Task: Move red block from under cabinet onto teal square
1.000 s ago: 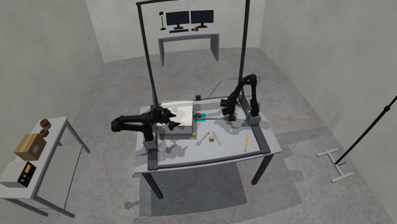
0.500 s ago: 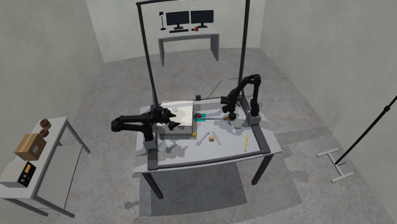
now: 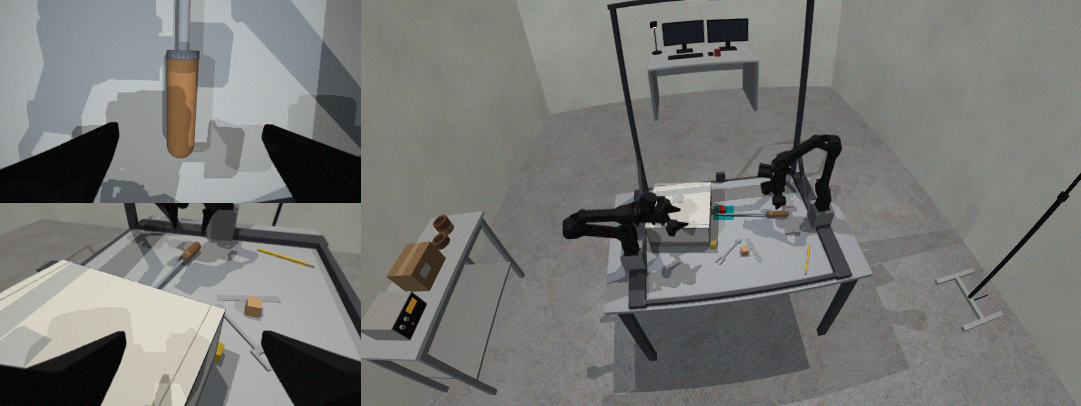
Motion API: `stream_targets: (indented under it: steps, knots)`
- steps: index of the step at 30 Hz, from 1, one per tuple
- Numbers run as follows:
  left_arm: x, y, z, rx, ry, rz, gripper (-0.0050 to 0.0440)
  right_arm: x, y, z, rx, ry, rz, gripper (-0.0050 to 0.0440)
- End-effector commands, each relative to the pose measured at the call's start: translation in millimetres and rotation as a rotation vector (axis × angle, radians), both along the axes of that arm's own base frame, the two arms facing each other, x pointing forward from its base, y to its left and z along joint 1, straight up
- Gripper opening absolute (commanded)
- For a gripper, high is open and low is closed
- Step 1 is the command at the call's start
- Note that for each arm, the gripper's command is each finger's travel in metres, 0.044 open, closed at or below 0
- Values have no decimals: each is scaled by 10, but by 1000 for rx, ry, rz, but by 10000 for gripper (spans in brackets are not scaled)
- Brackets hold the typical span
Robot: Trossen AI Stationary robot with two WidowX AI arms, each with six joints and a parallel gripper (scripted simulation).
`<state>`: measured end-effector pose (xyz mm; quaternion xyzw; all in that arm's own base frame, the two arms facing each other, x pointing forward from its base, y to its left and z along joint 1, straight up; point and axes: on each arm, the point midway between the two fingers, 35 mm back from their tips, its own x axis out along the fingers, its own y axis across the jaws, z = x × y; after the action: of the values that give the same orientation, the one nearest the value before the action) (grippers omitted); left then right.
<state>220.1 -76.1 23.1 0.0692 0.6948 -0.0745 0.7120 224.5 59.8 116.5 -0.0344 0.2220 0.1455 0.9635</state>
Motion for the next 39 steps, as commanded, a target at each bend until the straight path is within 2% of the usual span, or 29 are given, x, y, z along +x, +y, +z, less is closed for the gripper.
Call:
stream_targets:
  steps: [1,2,4,13,19,21,27,39]
  knots:
    - [459,-135,127,-16,-79,-21,440,10,-6,62,5,-14,-4,440]
    - [589,-176,145,-20,-98,-26,440,10,-6,62,5,-14,-4,440]
    - [589,-176,145,-20,-98,-26,440,10,-6,62,5,-14,-4,440]
    - [1596,-499,281,-57,-241,-67,440,10,-6,62,5,-14,-4,440]
    - [2056,-651,344,-74,-305,-87,440,10,-6,62,5,-14,-4,440]
    - [2056,-651,344,-74,-305,-87,440,10,-6,62,5,-14,-4,440]
    - [2311,-735,380,-84,-342,-98,440,10,-6,62,5,-14,-4,440]
    - [2339,-747,382,-85,-345,-100,440,10,-6,62,5,-14,-4,440]
